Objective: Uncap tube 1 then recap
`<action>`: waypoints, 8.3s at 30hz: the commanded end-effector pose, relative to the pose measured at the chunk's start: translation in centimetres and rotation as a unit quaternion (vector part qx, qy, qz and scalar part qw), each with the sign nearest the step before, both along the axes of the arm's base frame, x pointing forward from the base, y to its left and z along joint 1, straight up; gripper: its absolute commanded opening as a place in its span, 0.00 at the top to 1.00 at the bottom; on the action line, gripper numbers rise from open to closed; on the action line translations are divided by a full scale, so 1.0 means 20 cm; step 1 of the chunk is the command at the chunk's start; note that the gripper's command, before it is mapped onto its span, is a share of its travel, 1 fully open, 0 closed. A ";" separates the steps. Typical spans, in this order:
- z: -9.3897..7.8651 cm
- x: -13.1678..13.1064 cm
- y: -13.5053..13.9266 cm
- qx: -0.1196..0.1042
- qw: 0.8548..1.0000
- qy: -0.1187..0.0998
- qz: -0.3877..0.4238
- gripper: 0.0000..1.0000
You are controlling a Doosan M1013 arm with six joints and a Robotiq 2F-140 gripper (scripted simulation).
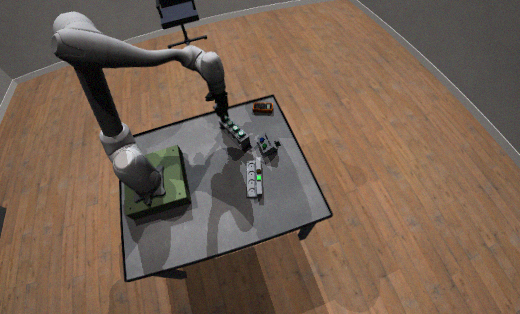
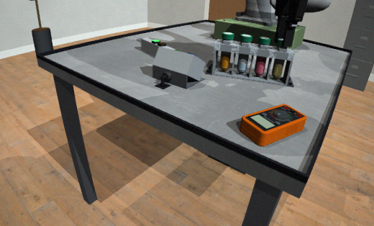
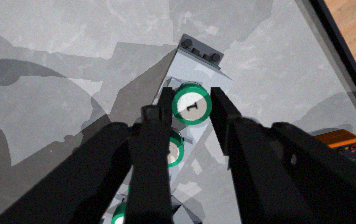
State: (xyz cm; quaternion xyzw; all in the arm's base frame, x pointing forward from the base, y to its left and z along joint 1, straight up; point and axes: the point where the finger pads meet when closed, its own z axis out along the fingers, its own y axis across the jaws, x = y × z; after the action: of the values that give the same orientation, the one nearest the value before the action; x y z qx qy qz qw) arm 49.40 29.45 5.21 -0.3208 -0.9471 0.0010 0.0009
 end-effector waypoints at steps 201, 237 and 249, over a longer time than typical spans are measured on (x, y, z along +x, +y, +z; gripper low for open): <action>-0.01 0.00 0.00 -0.001 0.881 -0.002 -0.473 0.59; -0.01 0.00 0.00 -0.001 1.000 -0.001 0.031 0.70; -0.01 0.00 0.00 -0.001 1.000 -0.001 -0.019 0.70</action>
State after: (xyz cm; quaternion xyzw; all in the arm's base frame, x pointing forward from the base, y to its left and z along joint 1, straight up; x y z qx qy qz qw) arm 49.41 29.45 5.05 -0.2950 -0.9555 0.0018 0.0000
